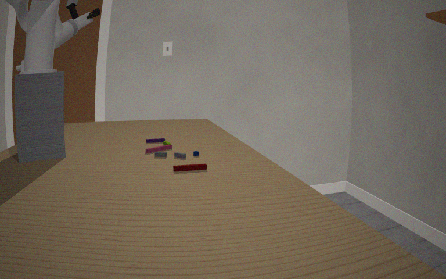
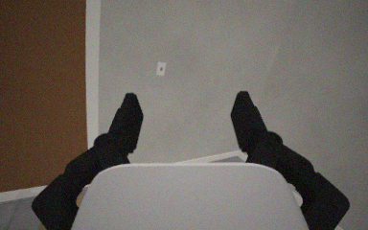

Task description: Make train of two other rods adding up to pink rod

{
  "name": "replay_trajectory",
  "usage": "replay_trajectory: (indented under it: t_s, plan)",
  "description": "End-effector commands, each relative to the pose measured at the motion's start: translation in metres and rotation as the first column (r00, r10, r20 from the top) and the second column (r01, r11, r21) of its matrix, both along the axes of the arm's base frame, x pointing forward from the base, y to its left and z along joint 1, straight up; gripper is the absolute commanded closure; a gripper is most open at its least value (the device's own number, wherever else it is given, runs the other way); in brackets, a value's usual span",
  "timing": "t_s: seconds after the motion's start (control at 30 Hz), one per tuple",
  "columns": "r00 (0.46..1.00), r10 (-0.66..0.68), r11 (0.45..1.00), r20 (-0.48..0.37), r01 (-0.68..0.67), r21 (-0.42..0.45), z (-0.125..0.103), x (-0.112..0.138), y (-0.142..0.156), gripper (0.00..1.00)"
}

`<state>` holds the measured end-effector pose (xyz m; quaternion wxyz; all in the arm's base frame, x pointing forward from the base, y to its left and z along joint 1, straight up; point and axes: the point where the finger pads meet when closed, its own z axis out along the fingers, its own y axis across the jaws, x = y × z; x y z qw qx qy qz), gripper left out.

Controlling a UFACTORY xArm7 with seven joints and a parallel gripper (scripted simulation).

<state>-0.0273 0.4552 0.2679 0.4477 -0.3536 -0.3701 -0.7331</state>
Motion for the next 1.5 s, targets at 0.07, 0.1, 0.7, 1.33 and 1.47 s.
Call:
replay_trajectory:
  t_s: [0.07, 0.1, 0.7, 1.33, 1.47]
  plan:
    - [1.000, 0.000, 1.000, -0.001, 0.000, 0.002, 0.001, 0.000, 0.000, 0.00]
    - [1.000, 0.000, 1.000, -0.001, 0.000, 0.002, 0.001, 0.000, 0.000, 0.00]
    - [1.000, 0.004, 1.000, -0.006, -0.004, -0.006, -0.001, 0.002, 0.002, 0.00]
    - [0.972, 0.038, 0.956, -0.230, -0.102, -0.273, -0.090, 0.070, 0.052, 0.00]
    - [0.954, 0.015, 0.935, -0.298, -0.119, -0.333, -0.113, 0.091, 0.057, 0.00]
